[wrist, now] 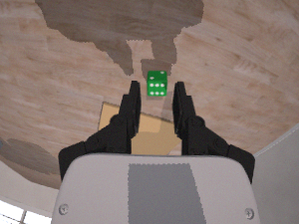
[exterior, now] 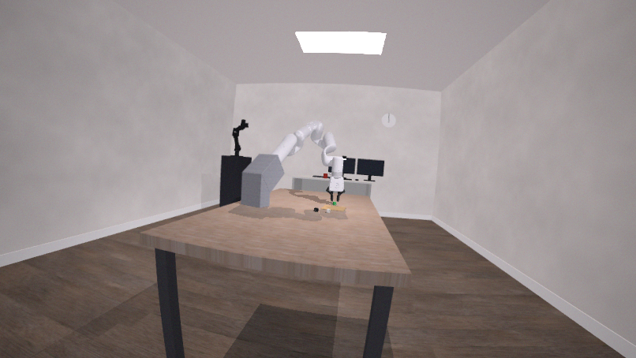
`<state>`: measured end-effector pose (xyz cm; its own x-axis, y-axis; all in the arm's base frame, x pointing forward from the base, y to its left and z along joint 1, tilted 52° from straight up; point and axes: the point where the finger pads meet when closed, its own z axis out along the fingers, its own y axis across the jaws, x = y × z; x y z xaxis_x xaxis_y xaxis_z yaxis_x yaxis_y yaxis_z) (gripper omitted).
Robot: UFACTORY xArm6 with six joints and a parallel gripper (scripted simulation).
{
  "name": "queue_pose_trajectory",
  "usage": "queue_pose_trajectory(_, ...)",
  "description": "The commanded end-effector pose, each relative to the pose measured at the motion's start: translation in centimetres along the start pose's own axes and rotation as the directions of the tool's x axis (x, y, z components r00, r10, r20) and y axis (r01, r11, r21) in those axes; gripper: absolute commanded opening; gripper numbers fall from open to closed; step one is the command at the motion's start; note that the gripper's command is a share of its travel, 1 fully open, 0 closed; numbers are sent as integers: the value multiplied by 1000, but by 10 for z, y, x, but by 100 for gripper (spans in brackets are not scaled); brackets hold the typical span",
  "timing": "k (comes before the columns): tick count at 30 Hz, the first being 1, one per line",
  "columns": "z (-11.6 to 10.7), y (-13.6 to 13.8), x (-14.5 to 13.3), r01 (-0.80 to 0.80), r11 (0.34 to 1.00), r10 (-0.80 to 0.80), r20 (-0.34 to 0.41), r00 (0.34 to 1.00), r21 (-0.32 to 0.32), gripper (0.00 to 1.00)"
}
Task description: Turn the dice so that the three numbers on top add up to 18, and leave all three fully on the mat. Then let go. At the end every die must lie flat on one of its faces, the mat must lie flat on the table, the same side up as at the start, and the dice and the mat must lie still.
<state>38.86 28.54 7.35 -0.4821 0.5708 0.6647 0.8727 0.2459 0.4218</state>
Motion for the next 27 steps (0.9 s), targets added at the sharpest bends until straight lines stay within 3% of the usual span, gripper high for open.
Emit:
queue_pose_trajectory(1,-1,1,0,0,1000,0,1,1000,-2,36)
queue_pose_trajectory(27,6,1,0,0,1000,0,1,1000,-2,36)
